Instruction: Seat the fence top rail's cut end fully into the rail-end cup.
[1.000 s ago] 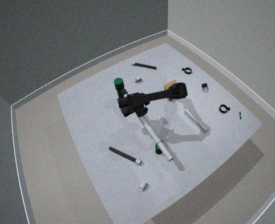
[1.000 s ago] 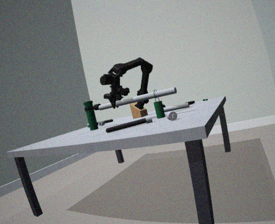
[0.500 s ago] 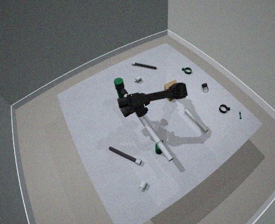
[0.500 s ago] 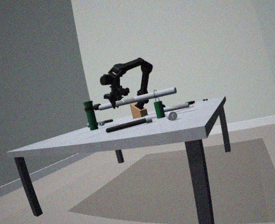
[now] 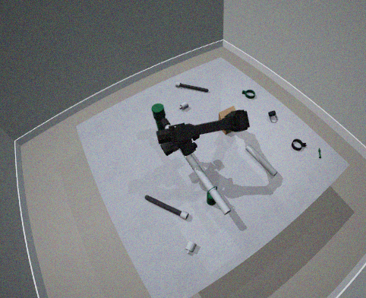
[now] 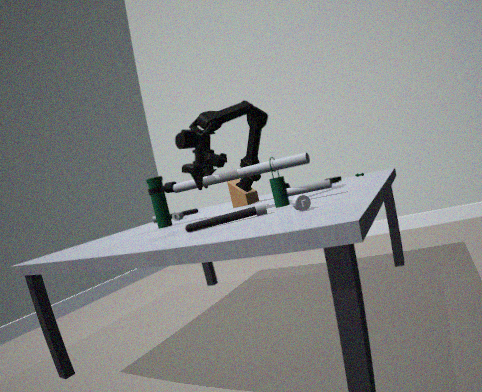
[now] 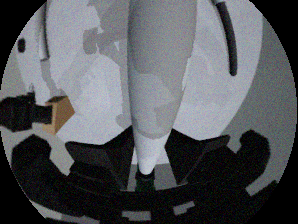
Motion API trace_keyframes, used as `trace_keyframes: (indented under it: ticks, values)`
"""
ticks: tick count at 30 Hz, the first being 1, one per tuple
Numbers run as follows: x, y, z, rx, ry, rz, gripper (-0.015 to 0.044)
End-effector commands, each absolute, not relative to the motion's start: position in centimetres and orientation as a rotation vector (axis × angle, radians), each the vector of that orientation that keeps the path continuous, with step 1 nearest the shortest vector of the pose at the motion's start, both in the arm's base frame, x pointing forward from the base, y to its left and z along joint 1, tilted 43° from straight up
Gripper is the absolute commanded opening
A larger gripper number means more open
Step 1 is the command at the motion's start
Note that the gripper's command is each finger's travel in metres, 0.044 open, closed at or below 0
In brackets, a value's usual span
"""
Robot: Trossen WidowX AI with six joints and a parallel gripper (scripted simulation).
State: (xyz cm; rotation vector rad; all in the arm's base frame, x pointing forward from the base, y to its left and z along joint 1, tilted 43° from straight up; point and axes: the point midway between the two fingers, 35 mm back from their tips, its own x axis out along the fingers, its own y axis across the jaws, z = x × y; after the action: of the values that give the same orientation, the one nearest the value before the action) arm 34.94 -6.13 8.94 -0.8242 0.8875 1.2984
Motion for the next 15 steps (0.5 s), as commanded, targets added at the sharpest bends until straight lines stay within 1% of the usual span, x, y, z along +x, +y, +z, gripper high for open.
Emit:
trace_keyframes:
  ticks: [1, 15]
  values:
    - [34.97, -6.71, 9.15, -0.835, 0.891, 1.288, 0.0000]
    - [34.96, -7.01, 9.15, -0.837, 0.894, 1.287, 0.0000]
